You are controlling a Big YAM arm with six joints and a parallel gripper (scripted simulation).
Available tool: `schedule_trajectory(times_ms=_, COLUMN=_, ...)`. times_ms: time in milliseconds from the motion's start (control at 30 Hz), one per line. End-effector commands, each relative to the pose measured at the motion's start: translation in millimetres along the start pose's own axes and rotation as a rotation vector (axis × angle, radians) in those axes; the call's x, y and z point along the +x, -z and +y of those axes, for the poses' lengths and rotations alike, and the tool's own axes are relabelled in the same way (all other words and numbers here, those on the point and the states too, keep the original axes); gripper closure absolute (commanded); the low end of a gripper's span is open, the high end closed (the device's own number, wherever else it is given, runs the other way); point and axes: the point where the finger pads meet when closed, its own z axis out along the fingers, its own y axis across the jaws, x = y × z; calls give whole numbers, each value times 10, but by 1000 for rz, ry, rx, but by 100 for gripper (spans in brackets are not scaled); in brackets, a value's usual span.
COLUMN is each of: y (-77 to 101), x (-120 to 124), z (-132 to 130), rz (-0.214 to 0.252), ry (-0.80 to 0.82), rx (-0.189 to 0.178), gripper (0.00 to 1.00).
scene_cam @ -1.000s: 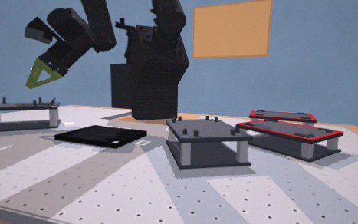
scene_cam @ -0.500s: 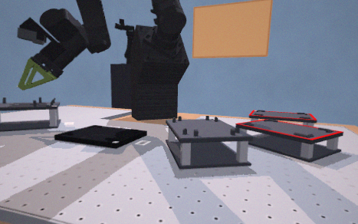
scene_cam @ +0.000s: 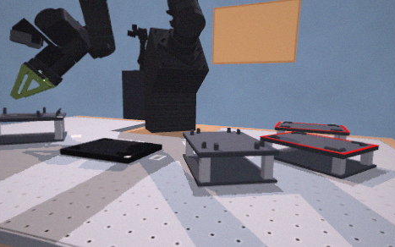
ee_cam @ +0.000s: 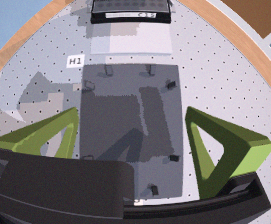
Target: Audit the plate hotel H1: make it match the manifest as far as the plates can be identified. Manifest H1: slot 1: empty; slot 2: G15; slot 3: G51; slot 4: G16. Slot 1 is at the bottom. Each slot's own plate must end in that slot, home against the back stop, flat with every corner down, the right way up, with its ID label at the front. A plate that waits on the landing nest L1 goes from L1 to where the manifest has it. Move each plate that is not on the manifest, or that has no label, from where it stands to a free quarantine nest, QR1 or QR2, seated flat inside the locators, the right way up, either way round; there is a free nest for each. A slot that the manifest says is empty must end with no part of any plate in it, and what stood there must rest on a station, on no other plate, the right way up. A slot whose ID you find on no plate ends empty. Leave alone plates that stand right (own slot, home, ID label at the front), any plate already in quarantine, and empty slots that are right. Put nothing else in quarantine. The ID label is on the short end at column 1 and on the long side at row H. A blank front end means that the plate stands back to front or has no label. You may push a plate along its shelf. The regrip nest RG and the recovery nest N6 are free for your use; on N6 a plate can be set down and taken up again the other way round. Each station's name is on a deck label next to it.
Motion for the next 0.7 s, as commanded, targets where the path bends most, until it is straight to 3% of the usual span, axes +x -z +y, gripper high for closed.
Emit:
schedule_trajectory(times_ms=0, y=-5, x=-177, z=15, rz=-31, ry=1, rx=-4, gripper=0)
schedule_trajectory(times_ms=667, y=-170, x=-343, z=-2, rz=-29, ry=9, rx=-1, gripper=0)
